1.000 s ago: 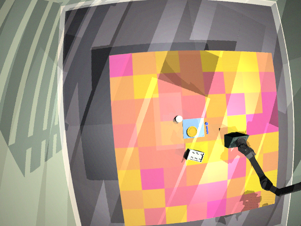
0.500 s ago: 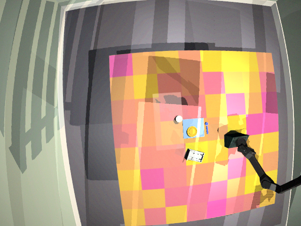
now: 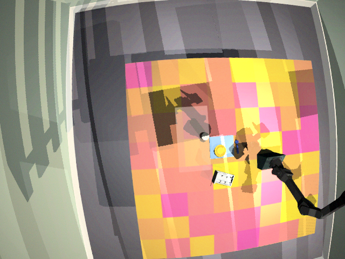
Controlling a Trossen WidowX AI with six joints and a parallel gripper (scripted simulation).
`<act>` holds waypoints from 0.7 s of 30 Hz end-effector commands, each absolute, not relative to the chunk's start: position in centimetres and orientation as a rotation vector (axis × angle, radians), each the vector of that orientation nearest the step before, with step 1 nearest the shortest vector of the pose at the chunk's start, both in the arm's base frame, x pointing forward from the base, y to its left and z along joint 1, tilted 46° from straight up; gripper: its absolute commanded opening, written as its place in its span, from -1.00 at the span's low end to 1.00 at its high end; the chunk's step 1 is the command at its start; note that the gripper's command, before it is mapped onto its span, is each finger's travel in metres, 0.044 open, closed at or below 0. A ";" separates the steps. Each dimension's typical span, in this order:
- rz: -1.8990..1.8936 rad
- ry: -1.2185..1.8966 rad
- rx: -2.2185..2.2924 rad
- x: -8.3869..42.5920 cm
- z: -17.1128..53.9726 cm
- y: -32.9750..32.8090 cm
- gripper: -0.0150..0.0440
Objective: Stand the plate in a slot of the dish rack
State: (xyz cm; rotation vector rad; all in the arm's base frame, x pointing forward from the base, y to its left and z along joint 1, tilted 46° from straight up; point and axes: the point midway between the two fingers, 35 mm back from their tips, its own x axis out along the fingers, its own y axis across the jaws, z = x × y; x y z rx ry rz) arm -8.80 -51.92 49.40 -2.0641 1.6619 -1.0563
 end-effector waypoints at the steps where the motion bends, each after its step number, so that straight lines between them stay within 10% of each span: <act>1: -0.997 1.562 -1.995 -6.7 46.8 -53.4 0.86; 21: -0.686 1.162 -1.588 6.8 34.4 -56.2 0.86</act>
